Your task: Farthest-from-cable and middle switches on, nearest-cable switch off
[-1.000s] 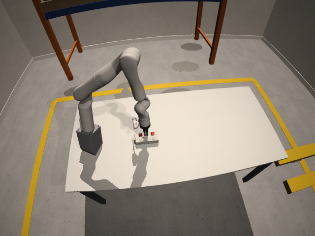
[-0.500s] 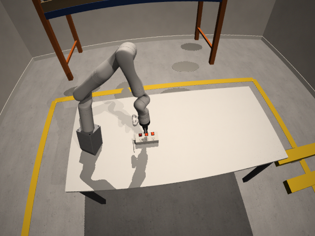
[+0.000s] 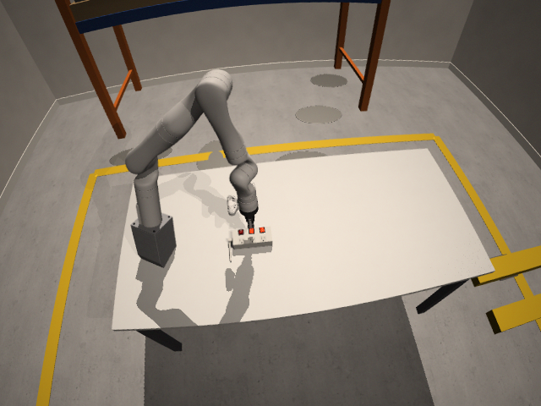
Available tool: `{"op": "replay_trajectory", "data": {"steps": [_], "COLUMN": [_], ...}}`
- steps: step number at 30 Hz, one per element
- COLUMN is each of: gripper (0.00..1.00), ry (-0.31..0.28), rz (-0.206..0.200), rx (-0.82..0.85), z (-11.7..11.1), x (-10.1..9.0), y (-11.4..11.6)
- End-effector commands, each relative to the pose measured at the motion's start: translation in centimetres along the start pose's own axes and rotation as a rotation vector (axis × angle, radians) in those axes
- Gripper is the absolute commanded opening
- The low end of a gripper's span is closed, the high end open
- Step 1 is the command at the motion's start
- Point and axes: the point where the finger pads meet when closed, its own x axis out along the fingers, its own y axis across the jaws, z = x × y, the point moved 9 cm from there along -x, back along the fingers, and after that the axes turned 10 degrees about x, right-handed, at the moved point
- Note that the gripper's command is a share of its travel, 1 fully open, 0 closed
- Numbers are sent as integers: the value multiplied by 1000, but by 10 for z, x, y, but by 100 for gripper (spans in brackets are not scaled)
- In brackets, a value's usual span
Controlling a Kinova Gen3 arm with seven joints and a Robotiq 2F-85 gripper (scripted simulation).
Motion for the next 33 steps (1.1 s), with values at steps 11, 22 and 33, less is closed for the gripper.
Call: {"op": "replay_trajectory", "data": {"steps": [11, 22, 33], "gripper": [100, 100, 100], "ry": [6, 5, 0], "rz": [-1, -1, 0], "rx": [-2, -2, -3], "z": [-2, -2, 1], "x": [-3, -41, -90], "y": [-2, -1, -1]}}
